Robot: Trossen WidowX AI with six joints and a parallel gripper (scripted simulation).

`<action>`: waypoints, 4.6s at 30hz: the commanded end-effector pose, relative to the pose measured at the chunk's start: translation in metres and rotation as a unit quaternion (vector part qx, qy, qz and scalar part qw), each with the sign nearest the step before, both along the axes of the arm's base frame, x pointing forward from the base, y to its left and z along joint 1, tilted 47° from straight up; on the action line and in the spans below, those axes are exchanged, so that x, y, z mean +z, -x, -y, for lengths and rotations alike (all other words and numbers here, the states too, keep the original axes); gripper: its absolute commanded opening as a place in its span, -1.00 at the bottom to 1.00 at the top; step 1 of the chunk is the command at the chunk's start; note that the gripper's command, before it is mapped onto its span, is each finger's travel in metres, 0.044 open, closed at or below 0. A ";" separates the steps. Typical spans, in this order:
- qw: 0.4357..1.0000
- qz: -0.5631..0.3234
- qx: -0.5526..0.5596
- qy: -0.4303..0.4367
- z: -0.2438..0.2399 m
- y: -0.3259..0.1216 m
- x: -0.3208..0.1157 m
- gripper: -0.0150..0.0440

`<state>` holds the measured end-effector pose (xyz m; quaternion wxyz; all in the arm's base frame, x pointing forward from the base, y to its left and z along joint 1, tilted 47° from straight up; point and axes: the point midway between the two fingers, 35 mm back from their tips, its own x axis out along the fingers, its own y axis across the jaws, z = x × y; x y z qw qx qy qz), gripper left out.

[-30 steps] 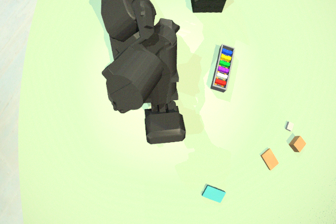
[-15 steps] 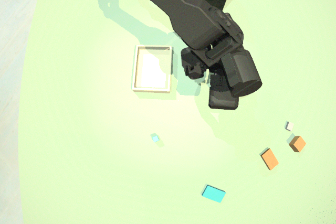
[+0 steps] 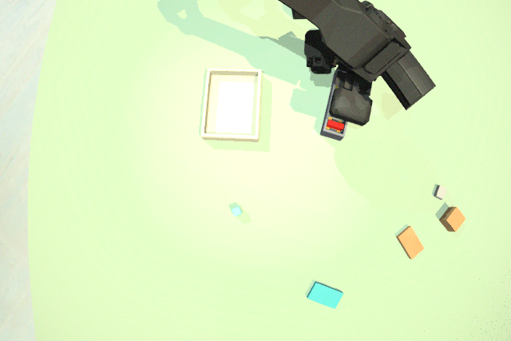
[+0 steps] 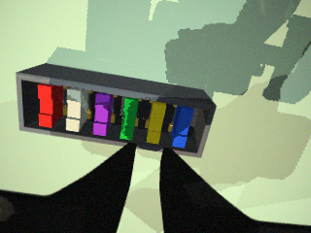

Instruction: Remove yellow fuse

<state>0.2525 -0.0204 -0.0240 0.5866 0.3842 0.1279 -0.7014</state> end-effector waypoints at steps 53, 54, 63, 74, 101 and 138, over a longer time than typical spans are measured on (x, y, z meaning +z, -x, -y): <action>1.000 -0.001 -0.005 0.002 0.027 0.005 -0.027 -0.26; 1.000 -0.001 -0.005 0.002 0.028 0.005 -0.028 -0.26; 1.000 -0.001 -0.007 -0.001 0.029 0.005 -0.029 -0.33; 1.000 -0.001 -0.007 -0.001 0.029 0.005 -0.029 -0.49; 1.000 -0.001 -0.006 -0.001 0.019 0.004 -0.020 -0.49; 1.000 -0.001 -0.005 0.000 0.006 0.004 -0.008 -0.49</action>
